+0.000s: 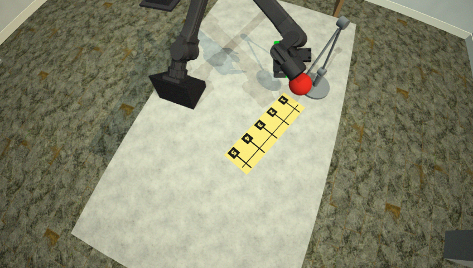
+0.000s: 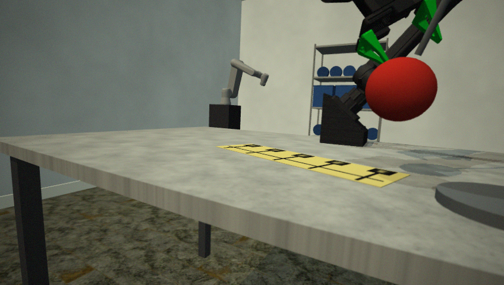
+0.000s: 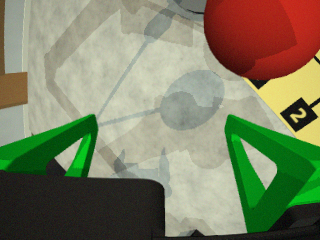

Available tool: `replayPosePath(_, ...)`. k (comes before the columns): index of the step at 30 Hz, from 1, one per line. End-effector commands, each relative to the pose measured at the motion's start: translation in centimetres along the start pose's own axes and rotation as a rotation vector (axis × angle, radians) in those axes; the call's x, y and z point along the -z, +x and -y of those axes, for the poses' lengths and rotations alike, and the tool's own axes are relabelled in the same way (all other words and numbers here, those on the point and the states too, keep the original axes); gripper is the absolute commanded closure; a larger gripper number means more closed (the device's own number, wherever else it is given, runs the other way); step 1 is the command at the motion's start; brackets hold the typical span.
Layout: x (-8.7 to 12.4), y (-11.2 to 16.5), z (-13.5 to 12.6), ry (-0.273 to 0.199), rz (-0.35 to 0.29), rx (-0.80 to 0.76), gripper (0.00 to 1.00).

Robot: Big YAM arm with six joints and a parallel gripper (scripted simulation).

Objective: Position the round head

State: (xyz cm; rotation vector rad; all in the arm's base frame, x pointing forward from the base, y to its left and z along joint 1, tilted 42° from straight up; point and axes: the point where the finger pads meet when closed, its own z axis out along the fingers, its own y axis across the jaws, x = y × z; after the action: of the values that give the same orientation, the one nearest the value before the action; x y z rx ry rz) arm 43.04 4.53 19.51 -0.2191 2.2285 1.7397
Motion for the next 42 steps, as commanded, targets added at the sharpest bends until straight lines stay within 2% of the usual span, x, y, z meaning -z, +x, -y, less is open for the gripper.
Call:
replayPosePath(1, 0.69, -0.72, -0.17, -0.002, 0.015, -0.024, 0.00)
replayPosePath(42, 0.50, 0.04, 0.13, -0.026, -0.002, -0.146, 0.00)
